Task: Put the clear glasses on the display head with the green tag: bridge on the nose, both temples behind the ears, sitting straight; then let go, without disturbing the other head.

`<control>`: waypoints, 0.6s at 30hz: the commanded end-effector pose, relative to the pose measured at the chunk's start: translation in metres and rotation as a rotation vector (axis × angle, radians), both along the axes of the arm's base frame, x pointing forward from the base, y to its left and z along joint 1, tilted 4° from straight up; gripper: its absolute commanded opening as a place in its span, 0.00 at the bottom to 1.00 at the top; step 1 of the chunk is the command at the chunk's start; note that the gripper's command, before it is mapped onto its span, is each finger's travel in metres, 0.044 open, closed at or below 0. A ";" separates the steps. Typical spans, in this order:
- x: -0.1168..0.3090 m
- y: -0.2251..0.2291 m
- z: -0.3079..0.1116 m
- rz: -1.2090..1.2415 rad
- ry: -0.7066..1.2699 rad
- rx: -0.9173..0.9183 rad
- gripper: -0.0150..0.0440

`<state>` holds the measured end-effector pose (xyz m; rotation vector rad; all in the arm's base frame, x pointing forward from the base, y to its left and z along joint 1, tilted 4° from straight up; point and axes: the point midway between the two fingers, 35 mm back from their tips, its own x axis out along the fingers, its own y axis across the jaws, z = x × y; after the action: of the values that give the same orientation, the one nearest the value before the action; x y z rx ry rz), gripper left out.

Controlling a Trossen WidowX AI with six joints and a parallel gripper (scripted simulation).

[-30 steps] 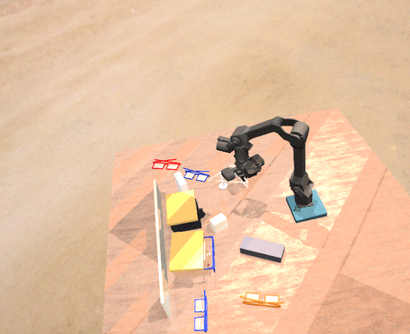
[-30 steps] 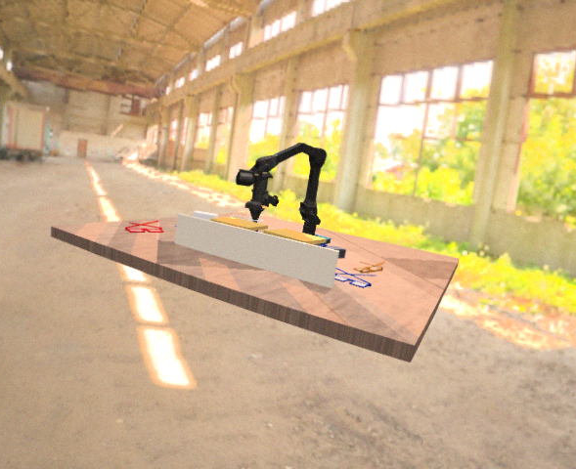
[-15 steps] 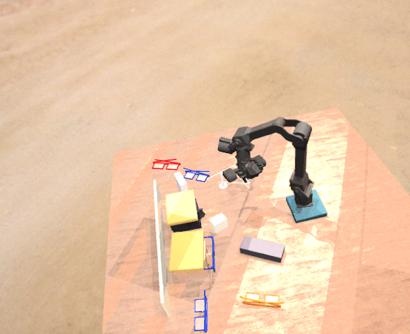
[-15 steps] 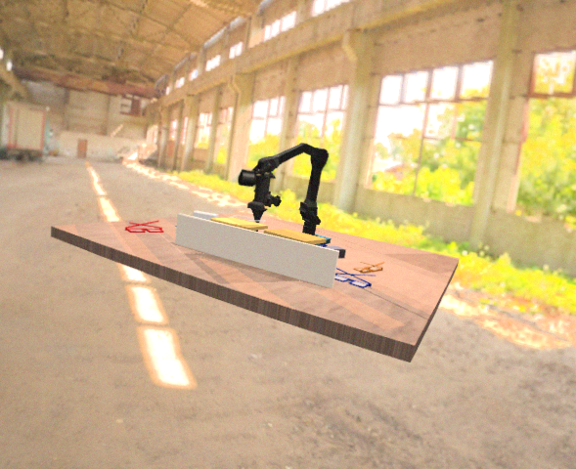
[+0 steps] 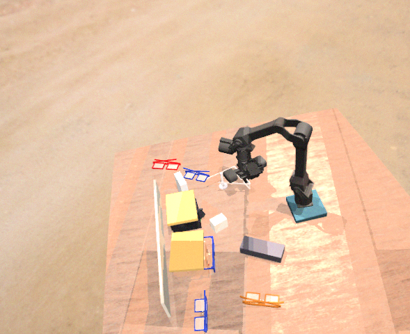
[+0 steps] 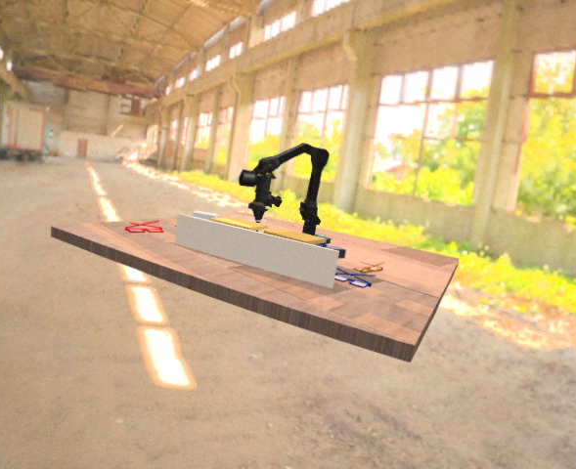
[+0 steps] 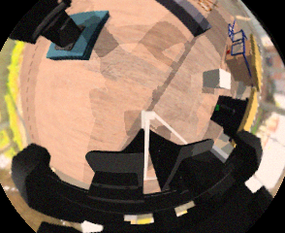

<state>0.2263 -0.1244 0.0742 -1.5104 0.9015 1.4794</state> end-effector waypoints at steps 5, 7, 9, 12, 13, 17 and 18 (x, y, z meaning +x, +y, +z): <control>0.000 0.000 -0.001 -0.001 -0.001 0.003 0.25; 0.000 -0.001 -0.001 -0.001 -0.001 0.003 0.25; 0.001 -0.002 -0.001 -0.001 -0.001 0.003 0.25; 0.002 -0.004 -0.001 -0.001 -0.001 0.003 0.25; 0.002 -0.004 -0.001 -0.001 -0.001 0.003 0.25; 0.003 -0.007 -0.001 -0.001 -0.001 0.003 0.25; 0.004 -0.008 -0.001 -0.001 -0.001 0.003 0.25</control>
<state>0.2263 -0.1287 0.0708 -1.4960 0.9044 1.4889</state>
